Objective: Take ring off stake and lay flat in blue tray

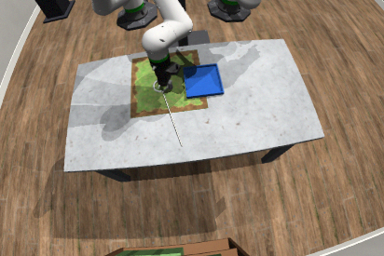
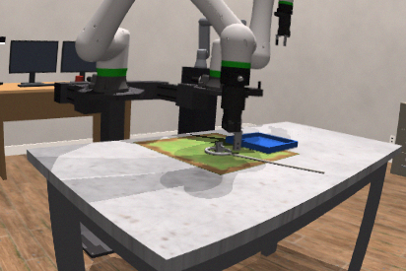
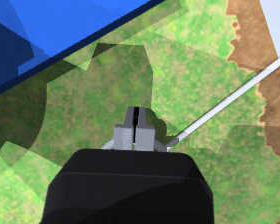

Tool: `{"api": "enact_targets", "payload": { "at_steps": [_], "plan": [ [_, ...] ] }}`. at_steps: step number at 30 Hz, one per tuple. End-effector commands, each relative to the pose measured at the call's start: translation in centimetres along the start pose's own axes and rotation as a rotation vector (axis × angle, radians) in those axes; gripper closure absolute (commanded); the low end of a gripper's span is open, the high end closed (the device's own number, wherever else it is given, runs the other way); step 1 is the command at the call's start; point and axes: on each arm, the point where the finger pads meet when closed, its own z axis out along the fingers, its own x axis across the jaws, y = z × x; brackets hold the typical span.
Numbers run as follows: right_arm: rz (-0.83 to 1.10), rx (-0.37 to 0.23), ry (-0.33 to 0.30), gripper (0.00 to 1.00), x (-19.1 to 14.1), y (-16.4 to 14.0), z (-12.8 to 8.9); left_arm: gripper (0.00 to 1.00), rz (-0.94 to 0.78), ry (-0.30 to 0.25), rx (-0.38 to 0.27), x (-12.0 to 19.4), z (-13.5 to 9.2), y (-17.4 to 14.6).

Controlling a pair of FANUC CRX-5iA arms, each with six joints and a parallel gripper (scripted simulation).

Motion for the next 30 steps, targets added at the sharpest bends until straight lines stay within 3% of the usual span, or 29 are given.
{"api": "enact_targets", "payload": {
  "at_steps": [1,30],
  "plan": [
    [0.0,0.002,0.001,1.0,0.06,-0.07,0.03,0.0,0.0,0.0,-0.002,-0.01,-0.09,0.02],
    [0.0,0.002,0.001,1.0,0.06,-0.06,0.47,0.0,0.0,0.0,-0.002,-0.01,-0.09,0.02]
  ]
}}
